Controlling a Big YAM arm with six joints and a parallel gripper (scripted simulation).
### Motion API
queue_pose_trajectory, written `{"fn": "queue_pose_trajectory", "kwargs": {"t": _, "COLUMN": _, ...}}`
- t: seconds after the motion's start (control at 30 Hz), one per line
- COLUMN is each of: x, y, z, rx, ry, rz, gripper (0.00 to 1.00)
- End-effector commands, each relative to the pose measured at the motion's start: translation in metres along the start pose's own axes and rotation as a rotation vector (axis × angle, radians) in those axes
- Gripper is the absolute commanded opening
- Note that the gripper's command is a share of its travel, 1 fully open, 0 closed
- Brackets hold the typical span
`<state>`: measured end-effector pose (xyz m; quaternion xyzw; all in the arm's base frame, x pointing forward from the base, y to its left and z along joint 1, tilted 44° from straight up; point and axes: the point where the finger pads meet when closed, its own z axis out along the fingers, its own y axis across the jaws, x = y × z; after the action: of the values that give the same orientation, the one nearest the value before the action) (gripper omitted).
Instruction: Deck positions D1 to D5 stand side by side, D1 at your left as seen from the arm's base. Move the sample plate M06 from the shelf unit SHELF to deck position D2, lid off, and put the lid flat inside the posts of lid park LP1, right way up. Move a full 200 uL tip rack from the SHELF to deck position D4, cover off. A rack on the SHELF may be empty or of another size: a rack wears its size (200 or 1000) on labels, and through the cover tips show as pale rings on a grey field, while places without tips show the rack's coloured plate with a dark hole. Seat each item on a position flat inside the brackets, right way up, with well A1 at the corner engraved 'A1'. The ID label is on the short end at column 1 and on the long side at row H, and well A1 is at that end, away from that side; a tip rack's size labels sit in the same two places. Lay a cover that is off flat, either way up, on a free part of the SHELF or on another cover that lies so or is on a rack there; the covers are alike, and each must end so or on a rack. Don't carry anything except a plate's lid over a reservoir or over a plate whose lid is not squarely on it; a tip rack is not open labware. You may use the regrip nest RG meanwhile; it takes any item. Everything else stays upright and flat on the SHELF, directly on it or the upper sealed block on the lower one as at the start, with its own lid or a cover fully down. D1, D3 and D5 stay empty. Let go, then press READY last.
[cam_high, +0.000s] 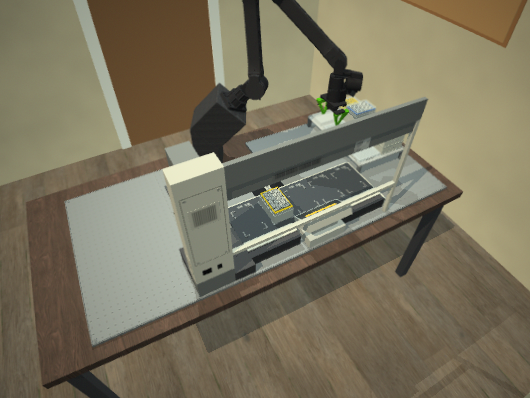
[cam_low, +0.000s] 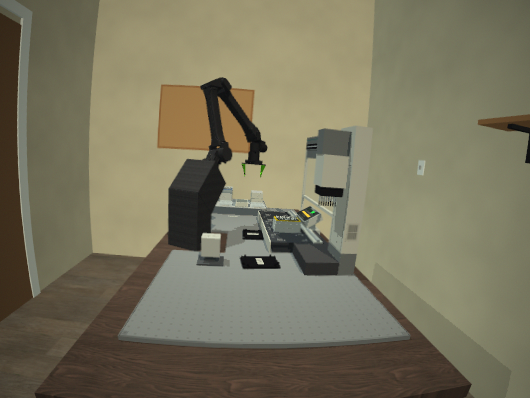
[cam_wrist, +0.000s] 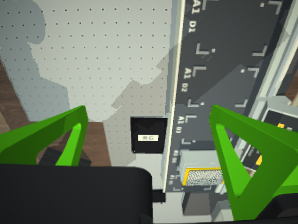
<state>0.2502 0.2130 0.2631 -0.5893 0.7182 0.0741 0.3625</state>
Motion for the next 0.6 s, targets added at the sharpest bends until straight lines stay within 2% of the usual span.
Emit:
{"fn": "queue_pose_trajectory", "kwargs": {"t": 0.0, "x": -0.037, "y": -0.009, "z": -0.016, "rx": 0.013, "ry": -0.042, "rz": 0.024, "gripper": 1.00}}
{"fn": "queue_pose_trajectory", "kwargs": {"t": 0.2, "x": -0.067, "y": -0.009, "z": -0.016, "rx": 0.012, "ry": -0.044, "rz": 0.025, "gripper": 1.00}}
{"fn": "queue_pose_trajectory", "kwargs": {"t": 0.3, "x": -0.067, "y": -0.009, "z": -0.016, "rx": 0.012, "ry": -0.044, "rz": 0.025, "gripper": 1.00}}
{"fn": "queue_pose_trajectory", "kwargs": {"t": 0.33, "x": -0.046, "y": -0.004, "z": -0.014, "rx": 0.016, "ry": -0.025, "rz": 0.043, "gripper": 1.00}}
{"fn": "queue_pose_trajectory", "kwargs": {"t": 0.4, "x": -0.046, "y": -0.004, "z": -0.014, "rx": 0.016, "ry": -0.025, "rz": 0.043, "gripper": 1.00}}
{"fn": "queue_pose_trajectory", "kwargs": {"t": 0.47, "x": -0.059, "y": -0.008, "z": -0.015, "rx": 0.020, "ry": -0.046, "rz": 0.022, "gripper": 1.00}}
{"fn": "queue_pose_trajectory", "kwargs": {"t": 0.5, "x": -0.072, "y": -0.009, "z": -0.016, "rx": 0.012, "ry": -0.044, "rz": 0.025, "gripper": 1.00}}
{"fn": "queue_pose_trajectory", "kwargs": {"t": 0.57, "x": -0.083, "y": -0.009, "z": -0.017, "rx": 0.012, "ry": -0.045, "rz": 0.026, "gripper": 1.00}}
